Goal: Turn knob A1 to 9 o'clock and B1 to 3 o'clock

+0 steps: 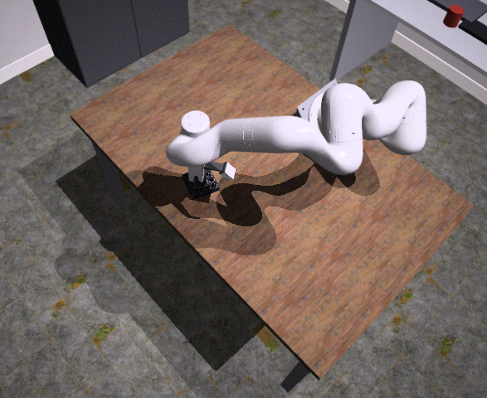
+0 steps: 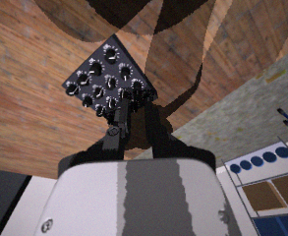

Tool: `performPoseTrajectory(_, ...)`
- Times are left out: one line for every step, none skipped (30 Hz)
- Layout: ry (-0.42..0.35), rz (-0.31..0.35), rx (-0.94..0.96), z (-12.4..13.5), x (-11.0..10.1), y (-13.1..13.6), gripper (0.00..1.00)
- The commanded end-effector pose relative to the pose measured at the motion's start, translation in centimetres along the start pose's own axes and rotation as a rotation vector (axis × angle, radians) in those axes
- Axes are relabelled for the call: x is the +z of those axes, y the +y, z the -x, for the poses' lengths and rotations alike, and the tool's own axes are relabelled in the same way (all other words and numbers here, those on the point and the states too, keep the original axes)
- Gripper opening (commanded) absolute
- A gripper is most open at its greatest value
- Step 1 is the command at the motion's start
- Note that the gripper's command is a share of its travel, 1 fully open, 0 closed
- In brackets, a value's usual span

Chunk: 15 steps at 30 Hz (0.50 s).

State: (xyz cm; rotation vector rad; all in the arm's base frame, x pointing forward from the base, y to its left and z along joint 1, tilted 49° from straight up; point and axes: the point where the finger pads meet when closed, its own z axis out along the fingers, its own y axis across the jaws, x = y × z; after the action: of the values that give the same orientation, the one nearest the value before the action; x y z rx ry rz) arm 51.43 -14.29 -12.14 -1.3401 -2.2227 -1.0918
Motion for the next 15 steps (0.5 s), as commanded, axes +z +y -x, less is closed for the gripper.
performPoseTrajectory(-0.007, 0.01, -0.156, 0.06, -0.2, 0.05, 0.19)
performPoseTrajectory(-0.008, 0.009, -0.192, 0.06, -0.22, 0.05, 0.19)
performPoseTrajectory(-0.008, 0.009, -0.228, 0.06, -0.25, 0.05, 0.19)
performPoseTrajectory(-0.008, 0.009, -0.263, 0.06, -0.27, 0.05, 0.19)
performPoseTrajectory(-0.008, 0.009, -0.299, 0.06, -0.3, 0.05, 0.19)
performPoseTrajectory(-0.008, 0.009, -0.335, 0.06, -0.32, 0.05, 0.19)
performPoseTrajectory(-0.008, 0.009, -0.371, 0.06, -0.35, 0.05, 0.19)
performPoseTrajectory(-0.009, 0.009, -0.406, 0.06, -0.37, 0.05, 0.19)
performPoseTrajectory(-0.009, 0.009, -0.406, 0.06, -0.37, 0.05, 0.19)
performPoseTrajectory(-0.009, 0.009, -0.406, 0.06, -0.37, 0.05, 0.19)
performPoseTrajectory(-0.009, 0.008, -0.491, 0.06, -0.43, 0.05, 0.19)
performPoseTrajectory(-0.009, 0.008, -0.53, 0.06, -0.46, 0.05, 0.19)
performPoseTrajectory(-0.009, 0.008, -0.551, 0.06, -0.48, 0.05, 0.19)
performPoseTrajectory(-0.009, 0.008, -0.582, 0.06, -0.5, 0.05, 0.19)
performPoseTrajectory(-0.01, 0.008, -0.618, 0.06, -0.52, 0.05, 0.19)
